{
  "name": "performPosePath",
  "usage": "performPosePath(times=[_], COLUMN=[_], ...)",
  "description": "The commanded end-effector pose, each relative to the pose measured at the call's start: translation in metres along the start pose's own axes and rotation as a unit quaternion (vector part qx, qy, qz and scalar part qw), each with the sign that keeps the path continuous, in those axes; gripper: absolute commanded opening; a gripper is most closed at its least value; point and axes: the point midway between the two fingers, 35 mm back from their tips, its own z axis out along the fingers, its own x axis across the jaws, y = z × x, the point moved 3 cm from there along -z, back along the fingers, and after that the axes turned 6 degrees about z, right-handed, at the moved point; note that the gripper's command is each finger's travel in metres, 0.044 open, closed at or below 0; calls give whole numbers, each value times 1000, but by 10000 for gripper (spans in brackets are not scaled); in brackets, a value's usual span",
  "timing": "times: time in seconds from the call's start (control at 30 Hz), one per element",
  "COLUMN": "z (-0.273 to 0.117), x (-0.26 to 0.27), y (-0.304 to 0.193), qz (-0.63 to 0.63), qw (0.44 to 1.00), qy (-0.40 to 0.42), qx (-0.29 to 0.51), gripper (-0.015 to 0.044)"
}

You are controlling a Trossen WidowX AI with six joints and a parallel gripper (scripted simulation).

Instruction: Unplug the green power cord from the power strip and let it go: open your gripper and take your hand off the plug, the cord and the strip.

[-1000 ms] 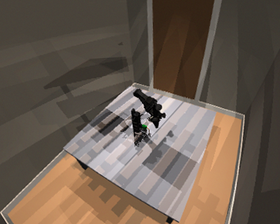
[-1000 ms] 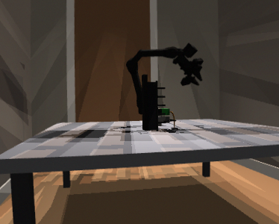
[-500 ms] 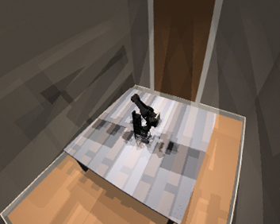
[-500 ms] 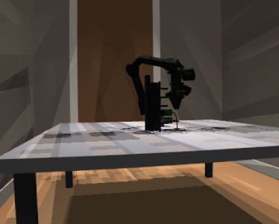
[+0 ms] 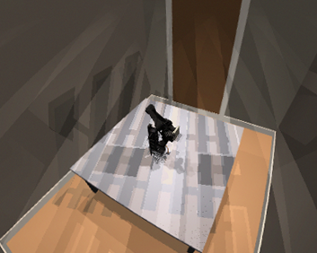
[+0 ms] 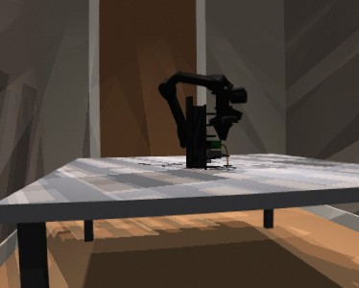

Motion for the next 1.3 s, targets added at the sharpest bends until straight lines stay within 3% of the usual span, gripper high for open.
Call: performPosePath(times=[0.0, 0.8, 0.93, 1.27], z=[0, 12, 10, 10], x=[0, -1, -1, -1], y=[-7, -24, -24, -23], qz=[-2, -2, 0, 0], qw=[1000, 1000, 1000, 1000], qy=[-1, -1, 1, 1], qx=[2, 3, 2, 2], gripper=[160, 160, 55, 0])
